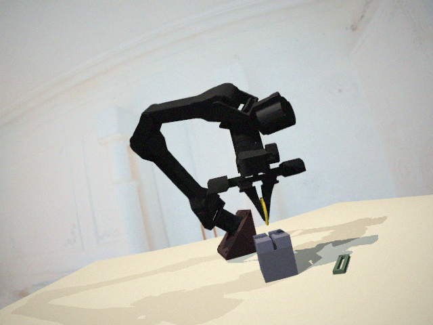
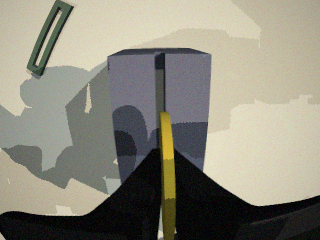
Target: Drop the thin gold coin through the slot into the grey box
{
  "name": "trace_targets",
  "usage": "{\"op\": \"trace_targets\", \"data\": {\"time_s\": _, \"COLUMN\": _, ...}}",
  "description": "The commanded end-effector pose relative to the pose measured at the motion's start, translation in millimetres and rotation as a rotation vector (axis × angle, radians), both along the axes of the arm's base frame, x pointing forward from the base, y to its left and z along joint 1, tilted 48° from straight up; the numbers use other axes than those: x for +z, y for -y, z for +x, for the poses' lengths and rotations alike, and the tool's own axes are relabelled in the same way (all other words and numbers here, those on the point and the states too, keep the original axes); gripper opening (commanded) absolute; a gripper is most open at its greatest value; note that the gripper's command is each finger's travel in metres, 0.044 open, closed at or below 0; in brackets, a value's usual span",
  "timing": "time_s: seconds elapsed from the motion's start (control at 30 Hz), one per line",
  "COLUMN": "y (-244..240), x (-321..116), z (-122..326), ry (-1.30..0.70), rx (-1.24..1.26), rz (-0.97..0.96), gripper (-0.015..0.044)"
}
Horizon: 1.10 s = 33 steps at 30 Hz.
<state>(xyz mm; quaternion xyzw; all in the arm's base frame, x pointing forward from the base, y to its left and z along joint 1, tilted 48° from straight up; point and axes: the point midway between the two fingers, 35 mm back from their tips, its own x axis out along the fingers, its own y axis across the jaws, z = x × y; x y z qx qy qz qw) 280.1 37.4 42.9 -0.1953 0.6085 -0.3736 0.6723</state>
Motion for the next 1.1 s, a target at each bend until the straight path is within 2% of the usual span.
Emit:
{"op": "trace_targets", "data": {"time_s": 0.0, "y": 0, "x": 0, "z": 0, "ry": -0.001, "rx": 0.001, "rz": 0.0, "gripper": 0.0}}
{"op": "trace_targets", "data": {"time_s": 1.07, "y": 14, "x": -11, "z": 1, "ry": -0.005, "rx": 0.004, "rz": -0.001, "gripper": 0.0}}
